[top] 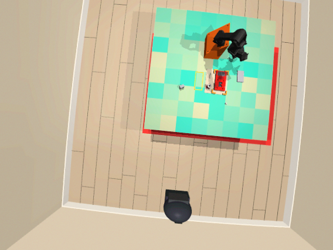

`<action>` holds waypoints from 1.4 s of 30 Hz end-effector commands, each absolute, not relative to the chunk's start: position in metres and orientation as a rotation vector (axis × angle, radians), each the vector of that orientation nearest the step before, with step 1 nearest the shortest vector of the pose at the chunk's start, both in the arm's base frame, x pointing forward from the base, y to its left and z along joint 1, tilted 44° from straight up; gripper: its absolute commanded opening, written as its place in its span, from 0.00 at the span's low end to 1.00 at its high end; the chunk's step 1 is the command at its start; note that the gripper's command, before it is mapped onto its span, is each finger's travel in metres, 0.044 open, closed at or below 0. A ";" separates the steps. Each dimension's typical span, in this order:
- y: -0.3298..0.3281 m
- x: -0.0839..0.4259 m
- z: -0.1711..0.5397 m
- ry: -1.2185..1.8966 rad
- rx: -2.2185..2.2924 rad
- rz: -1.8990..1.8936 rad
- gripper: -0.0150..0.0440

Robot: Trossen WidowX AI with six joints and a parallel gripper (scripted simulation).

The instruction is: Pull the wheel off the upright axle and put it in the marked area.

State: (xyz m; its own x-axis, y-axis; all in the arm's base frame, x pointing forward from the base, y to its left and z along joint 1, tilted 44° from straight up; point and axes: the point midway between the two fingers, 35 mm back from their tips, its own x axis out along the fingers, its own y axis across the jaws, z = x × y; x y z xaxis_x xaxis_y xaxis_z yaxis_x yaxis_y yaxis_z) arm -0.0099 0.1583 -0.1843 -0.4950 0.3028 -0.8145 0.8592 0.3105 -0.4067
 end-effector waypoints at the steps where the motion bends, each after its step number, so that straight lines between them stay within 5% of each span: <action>1: 0.159 -0.008 -0.185 1.957 1.025 -1.147 0.89; 4: 0.166 0.014 -0.194 1.906 1.001 -1.034 0.76; 20: 0.168 0.188 -0.188 1.523 0.504 -0.552 0.76; 42: 0.026 0.362 0.008 1.376 -0.666 -0.452 0.76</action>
